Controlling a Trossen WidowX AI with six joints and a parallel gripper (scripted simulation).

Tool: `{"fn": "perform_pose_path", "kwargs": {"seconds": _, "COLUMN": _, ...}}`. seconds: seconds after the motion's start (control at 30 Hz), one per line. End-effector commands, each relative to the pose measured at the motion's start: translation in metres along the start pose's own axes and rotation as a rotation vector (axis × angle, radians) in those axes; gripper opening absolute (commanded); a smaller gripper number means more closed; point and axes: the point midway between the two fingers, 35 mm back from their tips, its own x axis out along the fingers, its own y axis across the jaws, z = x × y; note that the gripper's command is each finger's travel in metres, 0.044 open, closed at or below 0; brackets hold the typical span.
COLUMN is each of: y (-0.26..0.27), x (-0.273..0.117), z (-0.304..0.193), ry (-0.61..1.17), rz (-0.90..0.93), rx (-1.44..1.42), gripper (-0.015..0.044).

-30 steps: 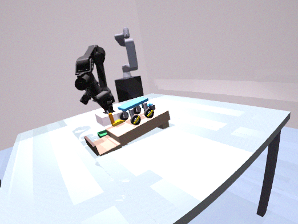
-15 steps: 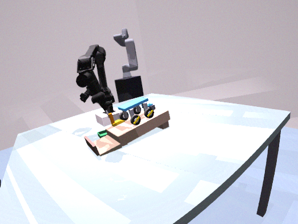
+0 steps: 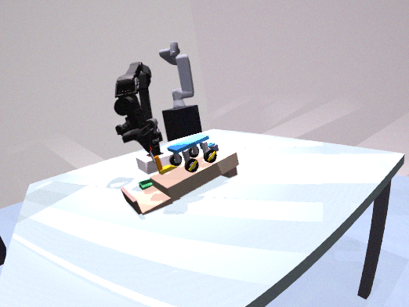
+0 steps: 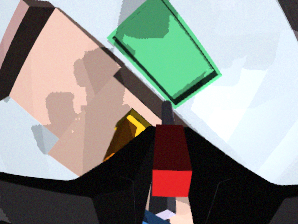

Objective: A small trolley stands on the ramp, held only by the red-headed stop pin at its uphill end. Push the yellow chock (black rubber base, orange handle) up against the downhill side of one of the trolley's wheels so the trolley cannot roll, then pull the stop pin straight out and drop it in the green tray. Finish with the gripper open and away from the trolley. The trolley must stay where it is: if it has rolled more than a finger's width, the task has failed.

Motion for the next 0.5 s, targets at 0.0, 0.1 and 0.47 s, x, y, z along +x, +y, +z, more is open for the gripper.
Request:
{"fn": "perform_pose_path", "kwargs": {"seconds": 0.0, "y": -0.0012, "x": 0.0006, "z": 0.0000, "ry": -0.022, "rz": 0.017, "rx": 0.131, "gripper": 0.0000}}
{"fn": "perform_pose_path", "kwargs": {"seconds": 0.1, "y": -0.0015, "x": 0.0008, "z": -0.0006, "ry": -0.037, "rz": 0.025, "rx": 0.221, "gripper": 0.0000}}
{"fn": "perform_pose_path", "kwargs": {"seconds": 0.47, "y": -0.0025, "x": 0.0011, "z": -0.0027, "ry": -0.086, "rz": 0.071, "rx": 0.547, "gripper": 0.0000}}
